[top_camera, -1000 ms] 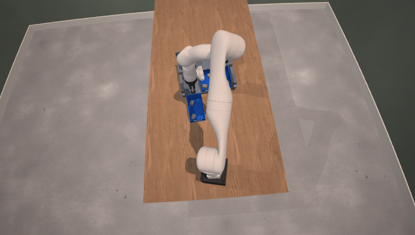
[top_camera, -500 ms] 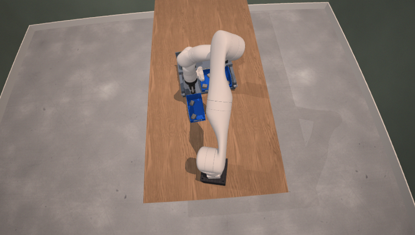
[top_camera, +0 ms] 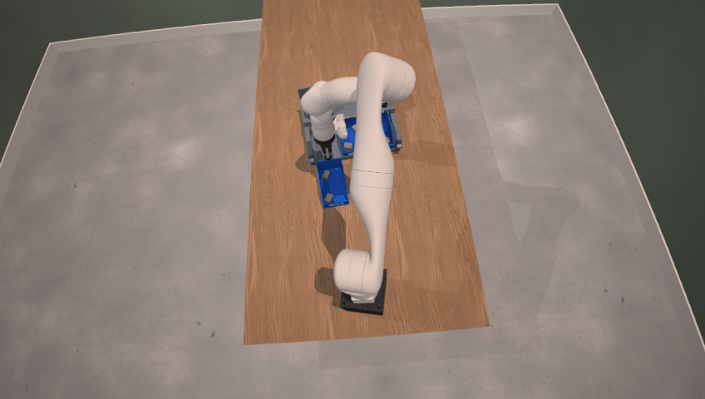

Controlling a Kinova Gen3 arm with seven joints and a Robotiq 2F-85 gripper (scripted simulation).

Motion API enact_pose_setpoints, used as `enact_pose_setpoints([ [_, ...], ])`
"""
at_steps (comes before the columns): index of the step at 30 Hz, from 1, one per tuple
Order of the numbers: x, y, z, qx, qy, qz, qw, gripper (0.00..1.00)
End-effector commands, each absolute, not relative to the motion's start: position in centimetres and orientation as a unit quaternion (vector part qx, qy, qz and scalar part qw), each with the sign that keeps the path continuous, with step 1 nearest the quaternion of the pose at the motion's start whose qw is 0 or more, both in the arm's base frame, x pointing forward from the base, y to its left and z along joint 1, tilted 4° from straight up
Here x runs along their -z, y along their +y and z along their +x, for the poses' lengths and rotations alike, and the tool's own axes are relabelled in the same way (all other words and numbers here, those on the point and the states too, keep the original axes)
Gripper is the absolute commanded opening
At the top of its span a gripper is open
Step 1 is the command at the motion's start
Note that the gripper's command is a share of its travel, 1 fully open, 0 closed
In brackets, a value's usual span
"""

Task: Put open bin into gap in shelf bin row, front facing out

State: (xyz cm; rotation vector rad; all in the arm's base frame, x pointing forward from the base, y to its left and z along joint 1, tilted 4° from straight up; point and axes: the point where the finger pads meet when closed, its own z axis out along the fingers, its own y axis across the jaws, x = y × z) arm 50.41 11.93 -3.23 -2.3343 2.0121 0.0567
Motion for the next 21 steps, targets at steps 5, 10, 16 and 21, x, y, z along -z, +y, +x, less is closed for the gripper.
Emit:
enact_pose_setpoints([
  [5, 4.0, 12.0, 50.5, -0.018, 0.653, -0.757, 0.03, 0.39],
  [10, 4.0, 12.0, 50.5, -0.018, 0.653, -0.757, 0.03, 0.39],
  [16, 4.2, 12.0, 50.5, -0.017, 0.653, -0.757, 0.03, 0.39],
  [21, 5.0, 12.1, 50.5, -0.018, 0.653, -0.757, 0.03, 0.39],
])
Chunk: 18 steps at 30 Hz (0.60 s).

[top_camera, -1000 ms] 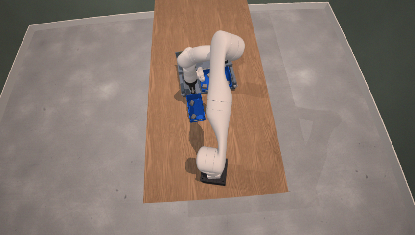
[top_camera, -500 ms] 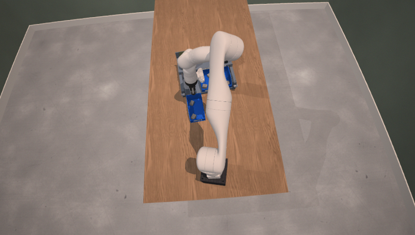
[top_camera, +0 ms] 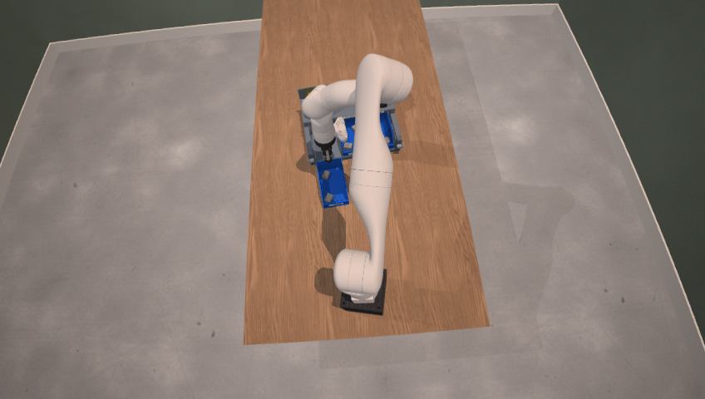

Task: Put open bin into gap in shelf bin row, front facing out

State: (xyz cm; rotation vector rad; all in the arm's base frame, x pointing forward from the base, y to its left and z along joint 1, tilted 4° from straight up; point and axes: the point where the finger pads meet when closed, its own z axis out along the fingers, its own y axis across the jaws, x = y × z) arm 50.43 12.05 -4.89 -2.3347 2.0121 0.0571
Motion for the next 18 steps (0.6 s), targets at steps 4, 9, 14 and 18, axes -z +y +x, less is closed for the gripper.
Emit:
enact_pose_setpoints([
  [4, 5.0, 12.05, 50.53, -0.018, 0.653, -0.757, 0.03, 0.39],
  [9, 5.0, 12.05, 50.53, -0.018, 0.653, -0.757, 0.03, 0.39],
  [14, 5.6, 12.1, 50.55, -0.017, 0.653, -0.757, 0.03, 0.39],
  [18, 6.0, 12.13, 50.56, -0.018, 0.653, -0.757, 0.03, 0.39],
])
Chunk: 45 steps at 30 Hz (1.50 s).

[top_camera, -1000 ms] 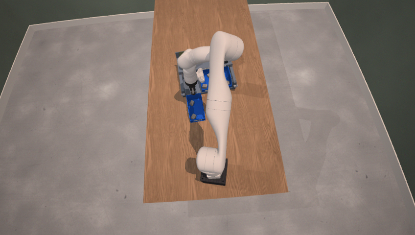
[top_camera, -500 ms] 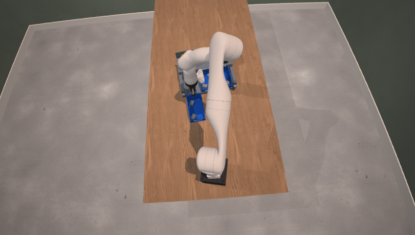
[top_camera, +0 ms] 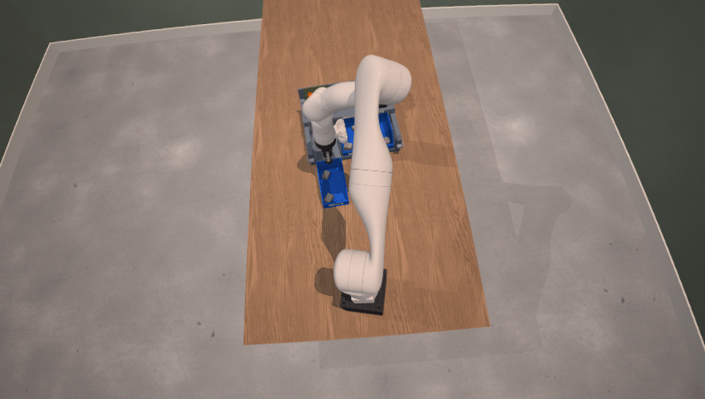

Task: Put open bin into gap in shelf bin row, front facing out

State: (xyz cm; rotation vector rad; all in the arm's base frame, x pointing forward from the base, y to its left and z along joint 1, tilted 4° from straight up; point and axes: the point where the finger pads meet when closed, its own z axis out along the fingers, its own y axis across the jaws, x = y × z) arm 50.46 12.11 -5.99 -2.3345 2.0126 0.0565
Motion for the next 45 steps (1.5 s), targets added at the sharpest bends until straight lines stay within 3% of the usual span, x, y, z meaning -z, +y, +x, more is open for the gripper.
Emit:
enact_pose_setpoints([
  [1, 6.0, 12.1, 50.6, -0.018, 0.653, -0.757, 0.03, 0.39],
  [45, 8.2, 12.3, 50.6, -0.017, 0.653, -0.757, 0.03, 0.39],
])
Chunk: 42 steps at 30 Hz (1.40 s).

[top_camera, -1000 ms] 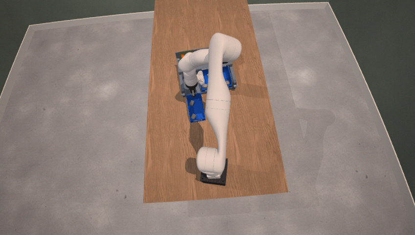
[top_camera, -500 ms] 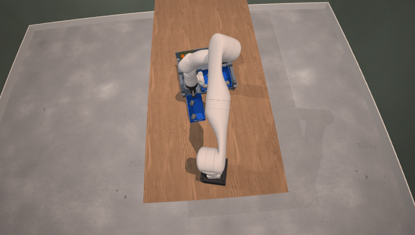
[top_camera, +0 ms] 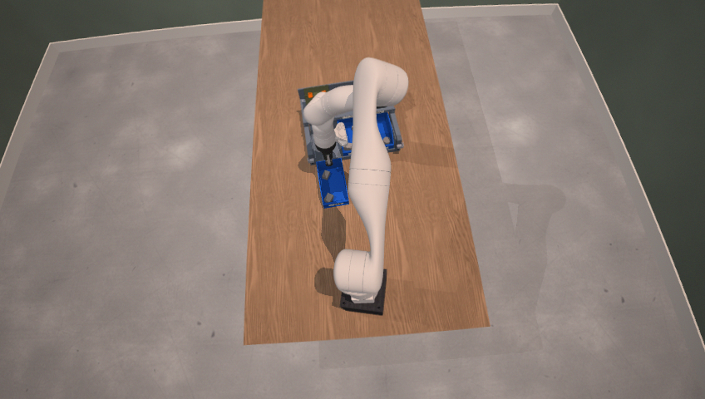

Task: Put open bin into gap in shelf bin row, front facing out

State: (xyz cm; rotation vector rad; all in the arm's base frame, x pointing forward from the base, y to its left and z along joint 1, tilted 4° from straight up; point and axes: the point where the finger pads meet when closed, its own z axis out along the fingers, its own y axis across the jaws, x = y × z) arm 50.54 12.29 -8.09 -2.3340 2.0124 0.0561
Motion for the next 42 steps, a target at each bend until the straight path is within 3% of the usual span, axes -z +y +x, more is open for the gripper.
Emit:
enact_pose_setpoints([
  [1, 8.38, 12.32, 50.62, -0.017, 0.653, -0.757, 0.03, 0.39],
  [16, 8.97, 12.37, 50.63, -0.018, 0.653, -0.757, 0.03, 0.39],
  [17, 8.97, 12.37, 50.63, -0.017, 0.653, -0.757, 0.03, 0.1],
  [42, 8.96, 12.37, 50.63, -0.017, 0.653, -0.757, 0.03, 0.1],
])
